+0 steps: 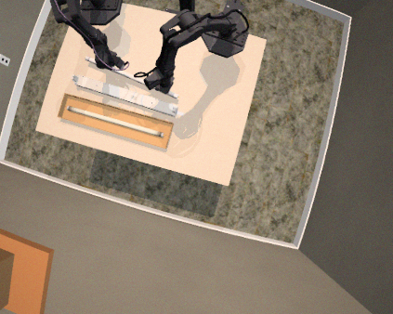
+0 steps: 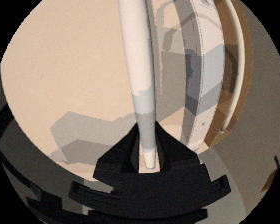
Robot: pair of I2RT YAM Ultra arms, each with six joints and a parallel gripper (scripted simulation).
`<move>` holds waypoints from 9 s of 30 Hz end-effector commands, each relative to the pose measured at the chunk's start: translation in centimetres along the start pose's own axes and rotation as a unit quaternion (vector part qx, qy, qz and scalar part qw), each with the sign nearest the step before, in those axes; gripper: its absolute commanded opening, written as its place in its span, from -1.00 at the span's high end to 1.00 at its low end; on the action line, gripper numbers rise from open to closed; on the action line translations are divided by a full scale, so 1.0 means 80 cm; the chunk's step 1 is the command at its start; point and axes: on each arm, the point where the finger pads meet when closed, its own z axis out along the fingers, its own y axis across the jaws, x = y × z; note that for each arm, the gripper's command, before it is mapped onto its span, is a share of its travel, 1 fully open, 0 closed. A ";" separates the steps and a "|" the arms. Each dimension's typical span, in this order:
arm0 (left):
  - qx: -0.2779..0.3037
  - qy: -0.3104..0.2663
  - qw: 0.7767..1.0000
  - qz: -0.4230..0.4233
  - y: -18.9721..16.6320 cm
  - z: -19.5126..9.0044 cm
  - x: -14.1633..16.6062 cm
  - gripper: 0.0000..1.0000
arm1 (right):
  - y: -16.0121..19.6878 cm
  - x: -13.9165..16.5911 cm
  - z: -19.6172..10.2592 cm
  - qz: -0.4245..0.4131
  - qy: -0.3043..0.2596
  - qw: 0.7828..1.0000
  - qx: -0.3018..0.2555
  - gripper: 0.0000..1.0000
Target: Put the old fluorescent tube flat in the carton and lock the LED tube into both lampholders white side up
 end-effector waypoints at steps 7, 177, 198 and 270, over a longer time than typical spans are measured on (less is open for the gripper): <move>-0.035 0.000 0.999 0.000 0.007 -0.010 -0.004 0.78 | -0.008 -0.003 -0.005 0.006 -0.001 0.999 0.039 0.78; 0.182 -0.005 0.983 -0.003 0.005 0.006 -0.007 0.02 | -0.004 0.000 0.023 0.005 0.002 0.998 0.065 0.78; 0.160 -0.017 0.987 0.000 0.021 0.021 -0.019 0.78 | -0.004 0.000 0.023 0.005 0.002 0.998 0.065 0.78; 0.168 -0.013 0.986 0.000 0.013 0.022 -0.015 0.78 | 0.005 0.004 -0.025 -0.006 0.000 0.996 -0.094 0.02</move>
